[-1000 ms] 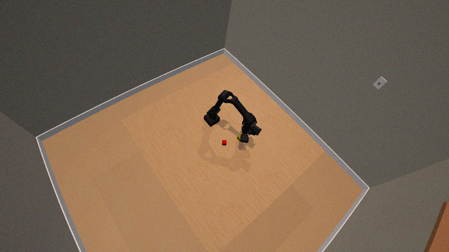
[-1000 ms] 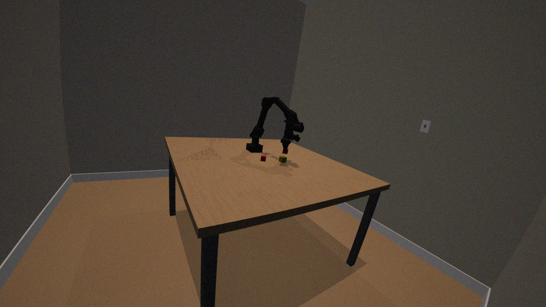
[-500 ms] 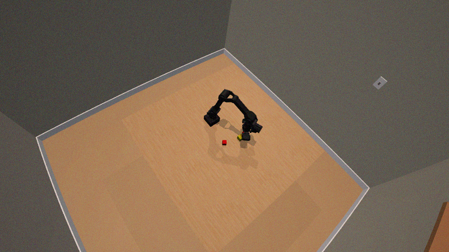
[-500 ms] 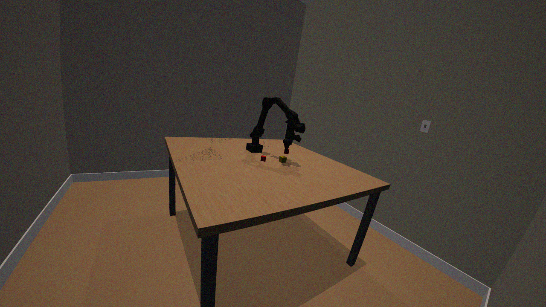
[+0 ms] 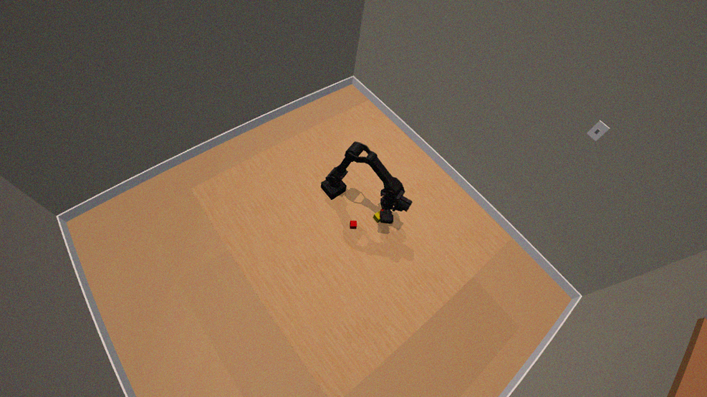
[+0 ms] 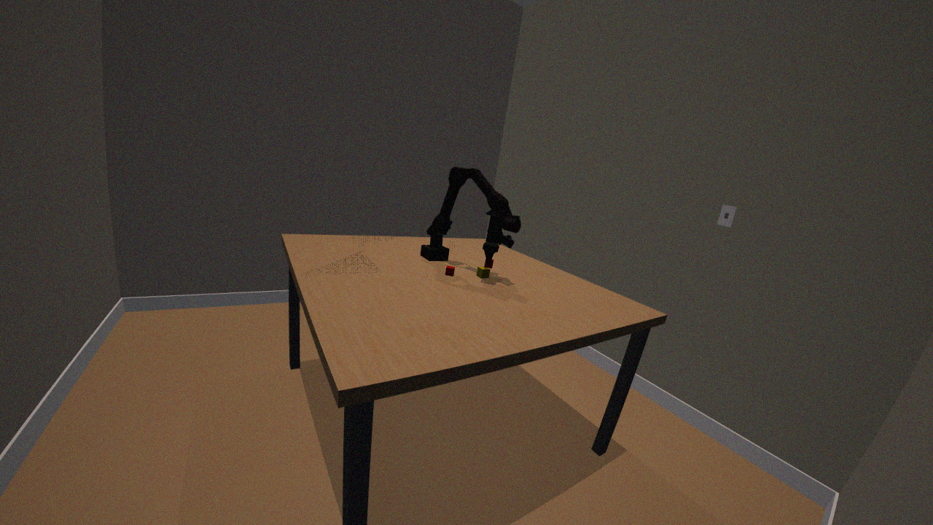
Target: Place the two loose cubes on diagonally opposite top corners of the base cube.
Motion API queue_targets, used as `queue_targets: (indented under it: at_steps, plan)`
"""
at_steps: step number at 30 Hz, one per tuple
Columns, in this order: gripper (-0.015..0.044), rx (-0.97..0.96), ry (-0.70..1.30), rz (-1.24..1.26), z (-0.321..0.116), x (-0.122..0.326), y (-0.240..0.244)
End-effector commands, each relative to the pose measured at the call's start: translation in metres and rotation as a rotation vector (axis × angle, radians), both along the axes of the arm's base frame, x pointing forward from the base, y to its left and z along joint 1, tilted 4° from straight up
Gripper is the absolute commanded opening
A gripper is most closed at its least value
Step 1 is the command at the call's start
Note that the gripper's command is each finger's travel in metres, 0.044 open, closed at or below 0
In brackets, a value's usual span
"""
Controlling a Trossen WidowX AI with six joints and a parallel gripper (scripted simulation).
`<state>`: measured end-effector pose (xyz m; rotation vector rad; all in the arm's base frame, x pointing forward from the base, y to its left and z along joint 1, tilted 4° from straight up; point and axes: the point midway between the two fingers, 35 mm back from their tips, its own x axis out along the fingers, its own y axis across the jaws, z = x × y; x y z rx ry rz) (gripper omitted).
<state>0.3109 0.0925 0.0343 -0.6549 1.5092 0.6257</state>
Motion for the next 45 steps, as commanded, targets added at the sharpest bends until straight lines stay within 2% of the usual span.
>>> queue_targets:
  at_steps: [1, 24, 28, 45]
  plan:
    - [0.0105, 0.004, -0.001, 0.004, -0.006, 0.000, 0.000]
    - [0.0105, 0.004, -0.001, 0.004, -0.007, 0.000, 0.000]
    - [0.0205, 0.004, -0.001, 0.004, -0.007, 0.000, 0.000]
    - [0.0205, 0.000, -0.001, 0.000, 0.013, 0.000, 0.000]
